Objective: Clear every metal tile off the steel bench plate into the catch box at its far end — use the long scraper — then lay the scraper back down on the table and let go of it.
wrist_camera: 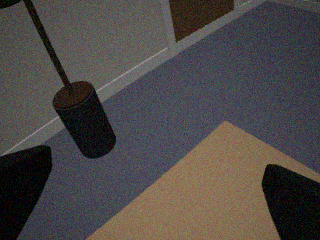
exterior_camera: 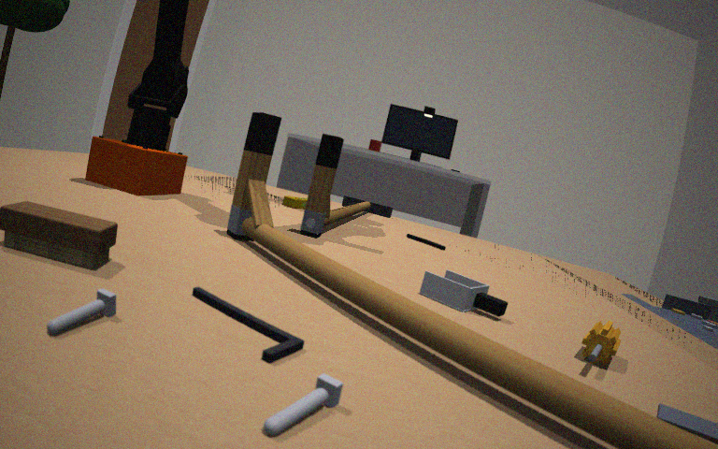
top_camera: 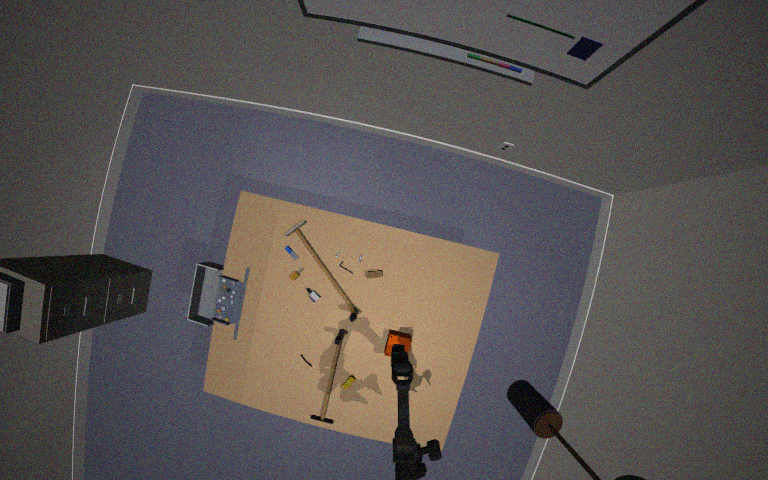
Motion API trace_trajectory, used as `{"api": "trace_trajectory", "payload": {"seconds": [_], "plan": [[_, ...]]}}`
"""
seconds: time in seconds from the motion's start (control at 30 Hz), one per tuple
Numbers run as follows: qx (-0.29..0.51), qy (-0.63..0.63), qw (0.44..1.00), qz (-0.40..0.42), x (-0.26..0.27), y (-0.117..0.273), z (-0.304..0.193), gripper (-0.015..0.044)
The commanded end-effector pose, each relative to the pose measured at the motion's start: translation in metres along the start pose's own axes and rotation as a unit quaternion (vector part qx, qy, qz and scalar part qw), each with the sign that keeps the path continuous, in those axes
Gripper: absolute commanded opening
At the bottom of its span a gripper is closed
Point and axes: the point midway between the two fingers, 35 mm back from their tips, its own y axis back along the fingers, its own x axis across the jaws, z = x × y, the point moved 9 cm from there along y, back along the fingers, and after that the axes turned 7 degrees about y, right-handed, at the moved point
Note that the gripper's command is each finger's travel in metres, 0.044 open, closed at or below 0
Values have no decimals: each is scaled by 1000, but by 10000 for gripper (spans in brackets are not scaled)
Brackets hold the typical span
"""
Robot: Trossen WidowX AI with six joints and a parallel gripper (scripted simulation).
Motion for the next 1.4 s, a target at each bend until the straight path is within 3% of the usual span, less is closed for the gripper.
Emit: {"api": "trace_trajectory", "payload": {"seconds": [0.0, 0.67, 1.37], "plan": [[2, 14, 998, 54, 10, -5, 7, 440], [15, 63, 957, 282, 61, -23, 28, 440], [33, 97, 858, 503, 119, -27, 41, 440]]}}
